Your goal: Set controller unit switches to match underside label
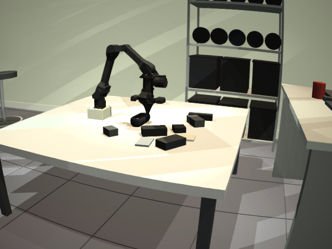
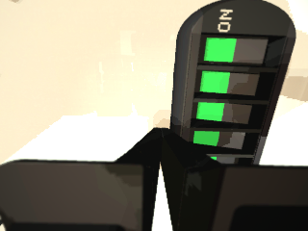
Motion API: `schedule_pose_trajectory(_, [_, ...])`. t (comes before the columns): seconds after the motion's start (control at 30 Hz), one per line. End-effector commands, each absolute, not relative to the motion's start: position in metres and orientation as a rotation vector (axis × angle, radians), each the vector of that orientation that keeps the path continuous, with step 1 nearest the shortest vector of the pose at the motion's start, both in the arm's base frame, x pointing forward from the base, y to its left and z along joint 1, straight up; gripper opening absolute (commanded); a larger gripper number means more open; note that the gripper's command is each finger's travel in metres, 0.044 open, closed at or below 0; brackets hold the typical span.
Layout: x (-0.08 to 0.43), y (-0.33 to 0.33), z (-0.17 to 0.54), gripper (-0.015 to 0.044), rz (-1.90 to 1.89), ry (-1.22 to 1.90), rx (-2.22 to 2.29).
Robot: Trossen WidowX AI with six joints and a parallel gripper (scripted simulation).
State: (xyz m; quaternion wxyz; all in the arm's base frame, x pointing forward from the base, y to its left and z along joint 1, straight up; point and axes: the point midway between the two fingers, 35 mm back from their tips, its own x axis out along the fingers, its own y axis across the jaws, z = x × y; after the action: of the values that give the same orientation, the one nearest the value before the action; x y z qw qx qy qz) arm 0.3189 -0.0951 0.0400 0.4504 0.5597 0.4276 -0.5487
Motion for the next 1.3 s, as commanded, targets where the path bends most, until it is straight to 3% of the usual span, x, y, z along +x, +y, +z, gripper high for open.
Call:
schedule_pose_trajectory(0.0, [0.319,-0.095,0.040,0.0000,-1.356,1.057,1.384])
schedule_pose_trajectory(0.03, [0.319,-0.095,0.040,0.0000,-1.356,1.057,1.384])
schedule_pose_trajectory(0.2, [0.318,-0.095,0.087,0.0131,-1.356,1.057,1.384])
schedule_pose_trajectory(0.37, [0.317,-0.095,0.090,0.0263,-1.356,1.057,1.384])
schedule_pose_trajectory(0.7, [0.317,-0.095,0.090,0.0000,-1.356,1.057,1.384])
schedule_pose_trajectory(1.03, [0.317,-0.095,0.090,0.0000,-1.356,1.057,1.384])
schedule_pose_trajectory(1.27, [0.318,-0.095,0.091,0.0184,-1.354,1.054,1.385])
